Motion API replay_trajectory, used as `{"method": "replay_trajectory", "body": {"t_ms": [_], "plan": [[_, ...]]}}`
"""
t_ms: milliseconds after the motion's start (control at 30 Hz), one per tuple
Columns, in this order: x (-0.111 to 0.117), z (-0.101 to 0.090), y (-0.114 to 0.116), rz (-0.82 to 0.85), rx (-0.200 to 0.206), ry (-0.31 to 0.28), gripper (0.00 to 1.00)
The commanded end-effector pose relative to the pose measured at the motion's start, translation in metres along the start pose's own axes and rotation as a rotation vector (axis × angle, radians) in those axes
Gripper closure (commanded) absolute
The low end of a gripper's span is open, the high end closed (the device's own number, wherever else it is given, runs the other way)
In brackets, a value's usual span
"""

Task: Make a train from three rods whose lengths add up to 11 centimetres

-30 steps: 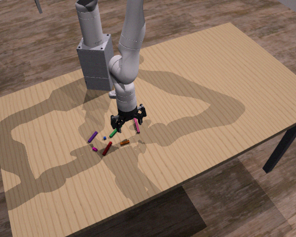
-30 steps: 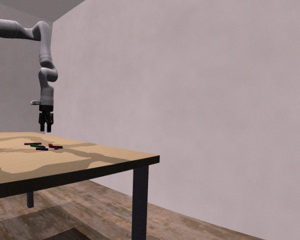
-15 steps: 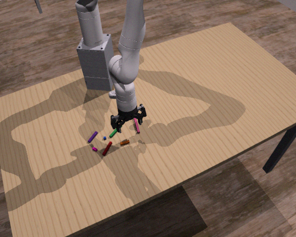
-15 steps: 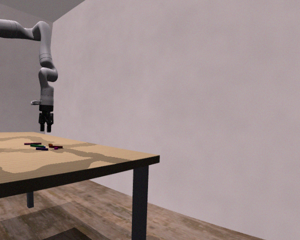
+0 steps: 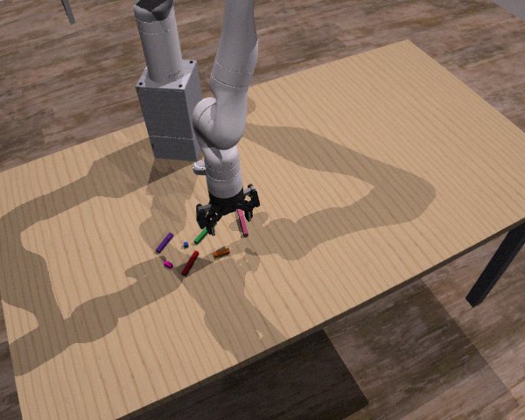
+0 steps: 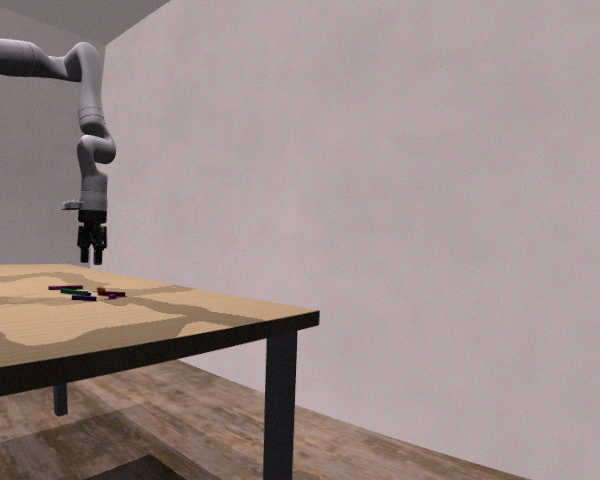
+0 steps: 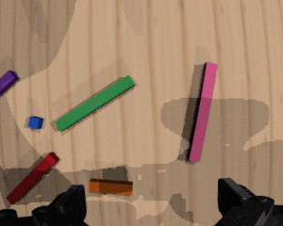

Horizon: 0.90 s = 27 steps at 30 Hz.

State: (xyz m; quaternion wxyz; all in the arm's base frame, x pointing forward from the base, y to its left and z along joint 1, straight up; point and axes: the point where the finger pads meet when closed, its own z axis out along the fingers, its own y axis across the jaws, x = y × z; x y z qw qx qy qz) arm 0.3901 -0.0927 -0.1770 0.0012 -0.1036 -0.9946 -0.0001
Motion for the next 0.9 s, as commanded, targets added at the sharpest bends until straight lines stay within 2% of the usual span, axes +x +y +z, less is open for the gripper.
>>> {"method": "replay_trajectory", "body": {"t_ms": [0, 233, 500, 700, 867], "plan": [[-0.001, -0.001, -0.001, -0.008, 0.000, -0.001, 0.00], [-0.001, -0.001, -0.012, -0.123, -0.001, -0.001, 0.00], [-0.002, 0.000, -0.052, -0.523, -0.001, -0.001, 0.00], [-0.001, 0.000, -0.072, -0.721, 0.001, -0.002, 0.00], [-0.001, 0.000, -0.078, -0.774, 0.002, -0.002, 0.00]]}}
